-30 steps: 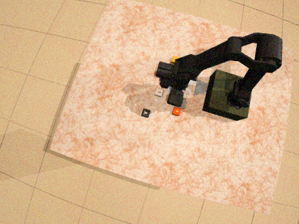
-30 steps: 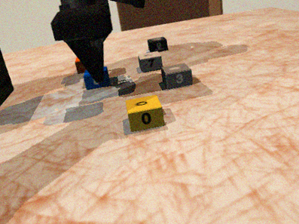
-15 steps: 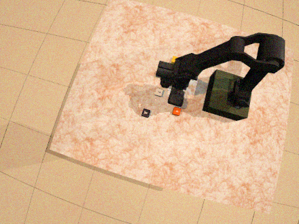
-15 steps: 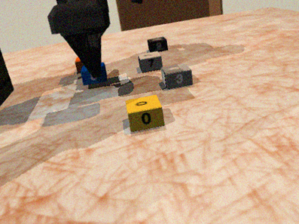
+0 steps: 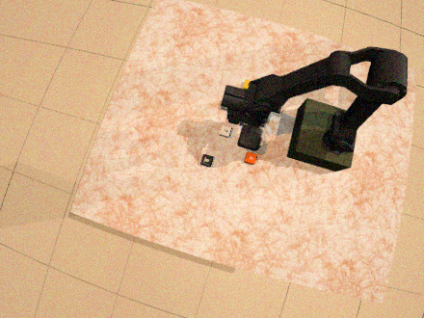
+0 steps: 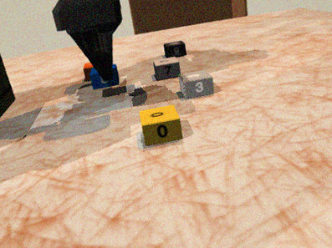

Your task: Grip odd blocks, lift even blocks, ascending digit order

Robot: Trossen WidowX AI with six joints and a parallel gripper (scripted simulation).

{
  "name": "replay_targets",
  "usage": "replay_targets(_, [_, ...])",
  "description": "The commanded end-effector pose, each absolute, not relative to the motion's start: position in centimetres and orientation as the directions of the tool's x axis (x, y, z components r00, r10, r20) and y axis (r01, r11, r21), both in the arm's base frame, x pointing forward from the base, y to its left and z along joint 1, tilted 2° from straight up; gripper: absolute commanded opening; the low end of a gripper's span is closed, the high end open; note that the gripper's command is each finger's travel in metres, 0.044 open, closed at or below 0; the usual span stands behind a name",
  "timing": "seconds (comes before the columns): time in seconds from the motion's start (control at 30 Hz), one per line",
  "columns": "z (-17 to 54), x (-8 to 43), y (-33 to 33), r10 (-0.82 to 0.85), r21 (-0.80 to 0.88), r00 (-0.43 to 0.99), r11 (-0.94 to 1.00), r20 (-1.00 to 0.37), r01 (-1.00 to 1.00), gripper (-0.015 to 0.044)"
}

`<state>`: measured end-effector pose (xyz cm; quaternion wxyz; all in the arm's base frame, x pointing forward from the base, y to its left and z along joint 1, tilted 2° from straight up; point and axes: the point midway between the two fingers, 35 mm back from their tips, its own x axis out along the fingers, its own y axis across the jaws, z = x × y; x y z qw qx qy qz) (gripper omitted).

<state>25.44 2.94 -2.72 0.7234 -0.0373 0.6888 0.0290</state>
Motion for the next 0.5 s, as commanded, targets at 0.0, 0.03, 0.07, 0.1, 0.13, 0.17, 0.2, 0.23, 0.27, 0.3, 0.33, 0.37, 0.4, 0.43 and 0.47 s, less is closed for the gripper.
replay_targets(0.0, [-2.7, 25.5, 3.0, -0.006, -0.011, 0.052, 0.995, -0.999, -0.098, 0.012])
replay_targets(0.03, [-2.8, 25.5, 3.0, -0.006, -0.011, 0.052, 0.995, -0.999, -0.098, 0.012])
replay_targets(0.07, [-2.9, 25.5, 3.0, -0.006, -0.011, 0.052, 0.995, -0.999, -0.098, 0.012])
replay_targets(0.1, [-3.0, 25.5, 3.0, -0.006, -0.011, 0.052, 0.995, -0.999, -0.098, 0.012])
replay_targets(0.13, [-3.1, 25.5, 3.0, -0.006, -0.011, 0.052, 0.995, -0.999, -0.098, 0.012])
replay_targets(0.17, [-3.2, 25.5, 3.0, -0.006, -0.011, 0.052, 0.995, -0.999, -0.098, 0.012])
replay_targets(0.2, [-3.4, 25.5, 3.0, -0.006, -0.011, 0.052, 0.995, -0.999, -0.098, 0.012])
replay_targets(0.23, [-3.5, 25.5, 3.0, -0.006, -0.011, 0.052, 0.995, -0.999, -0.098, 0.012])
replay_targets(0.27, [-3.6, 25.5, 3.0, -0.006, -0.011, 0.052, 0.995, -0.999, -0.098, 0.012])
replay_targets(0.3, [-3.7, 25.5, 3.0, -0.006, -0.011, 0.052, 0.995, -0.999, -0.098, 0.012])
replay_targets(0.33, [-3.8, 25.5, 3.0, -0.006, -0.011, 0.052, 0.995, -0.999, -0.098, 0.012])
replay_targets(0.37, [-3.9, 25.5, 3.0, -0.006, -0.011, 0.052, 0.995, -0.999, -0.098, 0.012])
replay_targets(0.4, [-4.0, 25.5, 3.0, -0.006, -0.011, 0.052, 0.995, -0.999, -0.098, 0.012])
replay_targets(0.43, [-4.1, 25.5, 3.0, -0.006, -0.011, 0.052, 0.995, -0.999, -0.098, 0.012])
replay_targets(0.47, [-4.1, 25.5, 3.0, -0.006, -0.011, 0.052, 0.995, -0.999, -0.098, 0.012])
